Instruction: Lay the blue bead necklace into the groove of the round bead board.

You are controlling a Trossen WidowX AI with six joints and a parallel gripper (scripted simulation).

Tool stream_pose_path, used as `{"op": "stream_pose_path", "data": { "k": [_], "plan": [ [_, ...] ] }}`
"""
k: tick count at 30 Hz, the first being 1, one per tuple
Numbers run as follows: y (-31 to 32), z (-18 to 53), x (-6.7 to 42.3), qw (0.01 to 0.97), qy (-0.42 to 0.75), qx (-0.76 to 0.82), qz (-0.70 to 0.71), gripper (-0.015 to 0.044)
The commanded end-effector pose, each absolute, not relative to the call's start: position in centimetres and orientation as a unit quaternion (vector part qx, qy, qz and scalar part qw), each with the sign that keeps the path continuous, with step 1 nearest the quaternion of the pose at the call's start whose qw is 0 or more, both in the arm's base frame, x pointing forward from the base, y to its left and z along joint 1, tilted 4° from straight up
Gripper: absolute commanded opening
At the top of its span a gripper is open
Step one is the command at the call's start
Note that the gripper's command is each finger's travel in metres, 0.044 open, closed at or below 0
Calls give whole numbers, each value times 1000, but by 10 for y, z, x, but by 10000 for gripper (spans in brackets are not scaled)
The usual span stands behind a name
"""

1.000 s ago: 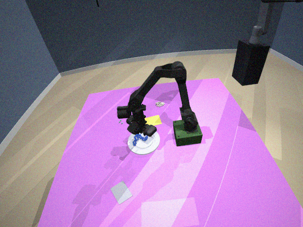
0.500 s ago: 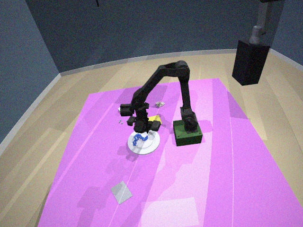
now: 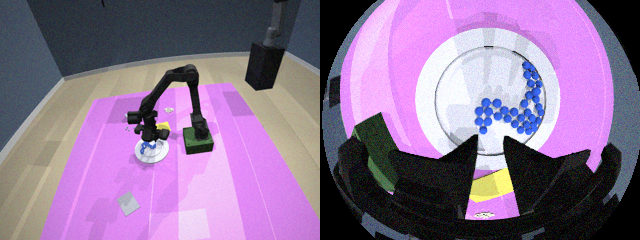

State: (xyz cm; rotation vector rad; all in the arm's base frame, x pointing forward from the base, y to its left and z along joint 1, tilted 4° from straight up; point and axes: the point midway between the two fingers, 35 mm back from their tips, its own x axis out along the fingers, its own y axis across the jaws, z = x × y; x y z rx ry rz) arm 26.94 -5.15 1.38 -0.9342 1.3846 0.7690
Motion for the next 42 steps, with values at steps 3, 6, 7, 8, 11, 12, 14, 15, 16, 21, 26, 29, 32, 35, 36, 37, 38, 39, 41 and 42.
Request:
{"op": "stream_pose_path", "data": {
  "k": [3,6,7,8,11,12,14,15,16,21,26,29,32,35,36,37,38,39,41,42],
  "plan": [
    [-52,1,267,601,602,-402,338,120],
    [-52,-4,266,601,602,-402,339,120],
    [-52,-6,266,600,602,-401,340,120],
    [-52,-7,266,600,603,-401,340,120],
    [-52,-12,265,600,603,-401,341,120],
    [-53,-13,265,599,603,-401,341,120],
    [-53,-14,265,599,603,-401,341,120],
    [-53,-14,265,599,603,-401,341,120],
    [-53,-14,265,599,603,-401,341,120],
    [-53,-14,265,599,603,-401,341,120],
    [-53,-12,266,601,603,-402,338,0],
    [-53,-12,266,601,603,-402,338,0],
    [-53,-12,266,601,603,-402,338,0],
    [-53,-12,266,601,603,-402,338,0],
    [-53,-12,266,601,603,-402,338,0],
    [-53,-12,266,601,603,-402,338,0],
    [-53,-12,266,601,603,-402,338,0],
    [-53,-12,266,601,603,-402,338,0],
    [-53,-12,266,601,603,-402,338,0],
    [-53,-12,266,601,603,-402,338,0]
  ]
}}
